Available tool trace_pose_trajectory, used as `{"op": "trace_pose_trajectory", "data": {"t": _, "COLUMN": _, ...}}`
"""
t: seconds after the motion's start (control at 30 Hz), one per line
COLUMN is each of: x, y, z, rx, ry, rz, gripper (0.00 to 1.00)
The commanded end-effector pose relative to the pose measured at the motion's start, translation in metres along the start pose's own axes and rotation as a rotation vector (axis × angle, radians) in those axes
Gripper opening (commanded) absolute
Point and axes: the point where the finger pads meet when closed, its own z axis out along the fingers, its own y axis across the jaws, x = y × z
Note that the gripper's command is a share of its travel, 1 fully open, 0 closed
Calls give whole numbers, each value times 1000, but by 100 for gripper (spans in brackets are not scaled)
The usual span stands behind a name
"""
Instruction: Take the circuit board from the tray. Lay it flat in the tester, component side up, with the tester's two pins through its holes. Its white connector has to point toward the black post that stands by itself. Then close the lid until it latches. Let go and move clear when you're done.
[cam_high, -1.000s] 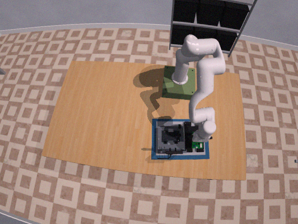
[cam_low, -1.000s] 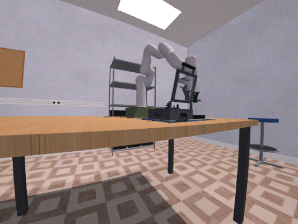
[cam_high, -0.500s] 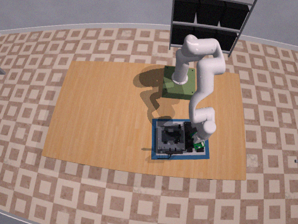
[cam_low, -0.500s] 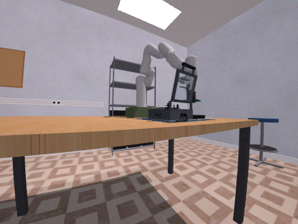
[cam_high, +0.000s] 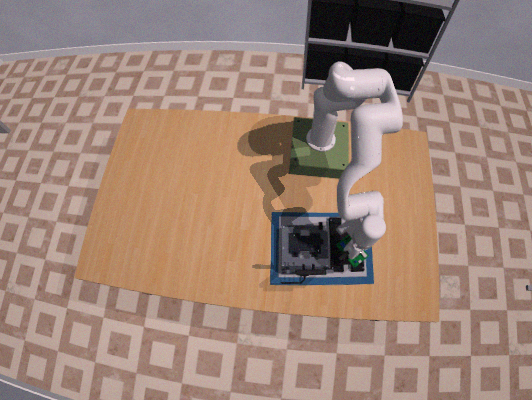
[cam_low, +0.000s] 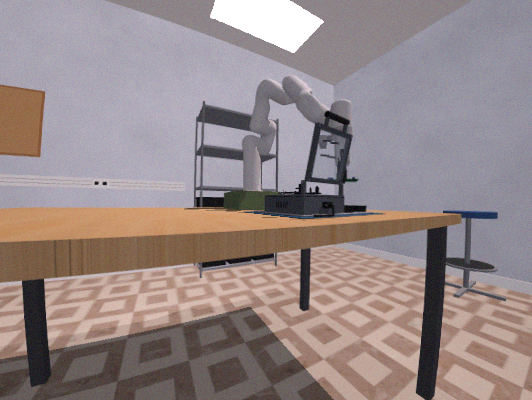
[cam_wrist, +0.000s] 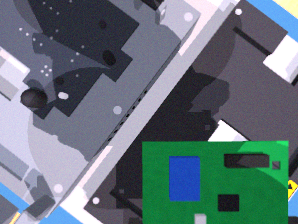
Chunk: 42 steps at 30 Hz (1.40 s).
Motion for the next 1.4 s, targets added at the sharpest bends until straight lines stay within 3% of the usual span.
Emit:
{"op": "trace_pose_trajectory", "data": {"t": 0.0, "x": -1, "y": -1, "z": -2, "rx": 2, "ry": -4, "rz": -75, "gripper": 79}}
{"op": "trace_pose_trajectory", "data": {"t": 0.43, "x": -1, "y": -1, "z": -2, "rx": 3, "ry": -3, "rz": -355, "gripper": 79}}
{"op": "trace_pose_trajectory", "data": {"t": 1.37, "x": -1, "y": -1, "z": -2, "rx": 3, "ry": -3, "rz": -728, "gripper": 79}}
